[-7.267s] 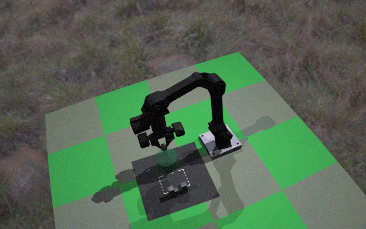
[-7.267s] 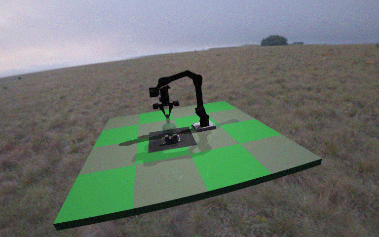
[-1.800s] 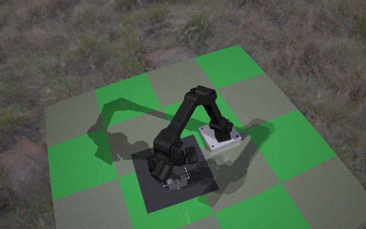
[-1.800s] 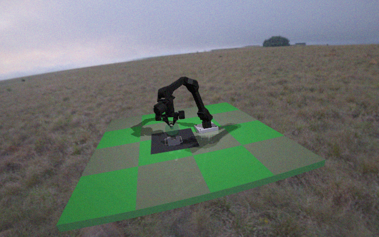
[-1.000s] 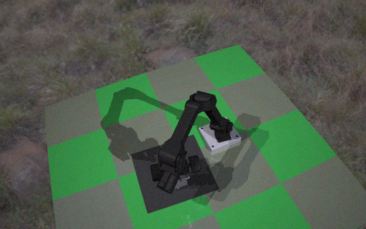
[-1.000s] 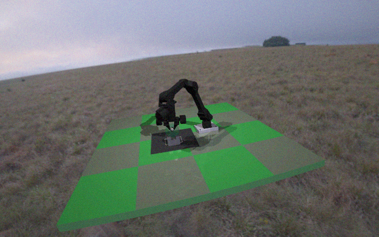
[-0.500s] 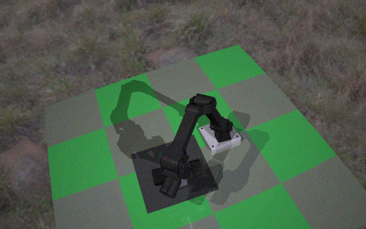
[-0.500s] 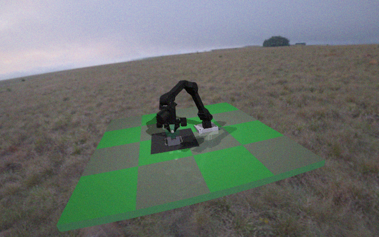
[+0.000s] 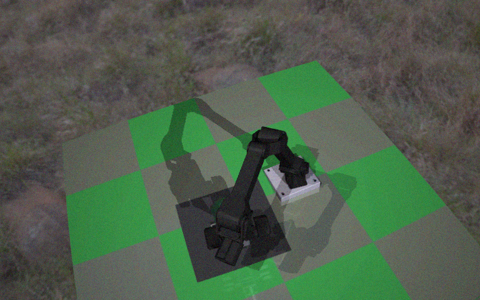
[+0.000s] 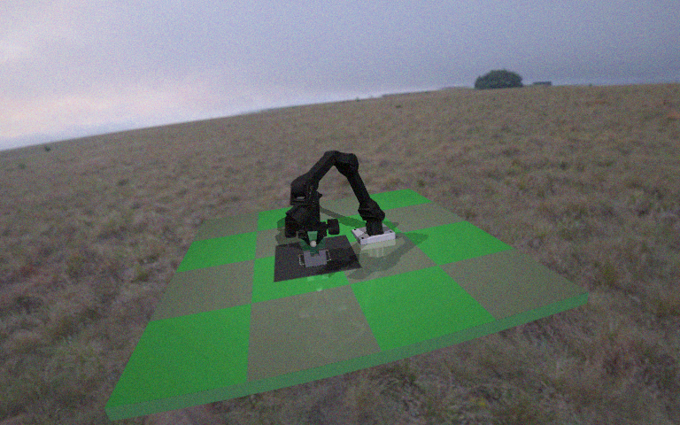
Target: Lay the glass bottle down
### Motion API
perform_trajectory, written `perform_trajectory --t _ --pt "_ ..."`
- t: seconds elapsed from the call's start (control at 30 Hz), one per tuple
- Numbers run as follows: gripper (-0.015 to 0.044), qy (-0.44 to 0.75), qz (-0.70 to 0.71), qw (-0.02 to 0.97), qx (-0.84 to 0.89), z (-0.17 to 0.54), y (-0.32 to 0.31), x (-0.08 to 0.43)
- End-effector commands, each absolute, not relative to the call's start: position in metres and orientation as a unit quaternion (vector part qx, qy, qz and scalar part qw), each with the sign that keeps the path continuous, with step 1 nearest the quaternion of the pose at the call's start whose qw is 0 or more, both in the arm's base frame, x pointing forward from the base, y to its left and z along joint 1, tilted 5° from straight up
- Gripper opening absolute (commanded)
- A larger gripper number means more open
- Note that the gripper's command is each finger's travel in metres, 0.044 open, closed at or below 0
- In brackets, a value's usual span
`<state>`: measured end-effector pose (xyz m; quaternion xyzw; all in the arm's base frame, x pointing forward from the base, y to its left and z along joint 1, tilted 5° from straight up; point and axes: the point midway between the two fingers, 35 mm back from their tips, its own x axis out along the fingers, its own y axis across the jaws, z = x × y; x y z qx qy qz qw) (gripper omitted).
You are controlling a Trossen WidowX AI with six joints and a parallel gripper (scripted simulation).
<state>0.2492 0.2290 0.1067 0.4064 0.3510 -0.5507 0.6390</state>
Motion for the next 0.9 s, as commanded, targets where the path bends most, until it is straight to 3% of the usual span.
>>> perform_trajectory --t 0.0,0.87 --pt "0.0105 0.350 -0.552 0.638 0.407 0.103 0.230 0.249" --pt "0.0105 0.354 -0.545 0.643 0.406 0.088 0.238 0.248"
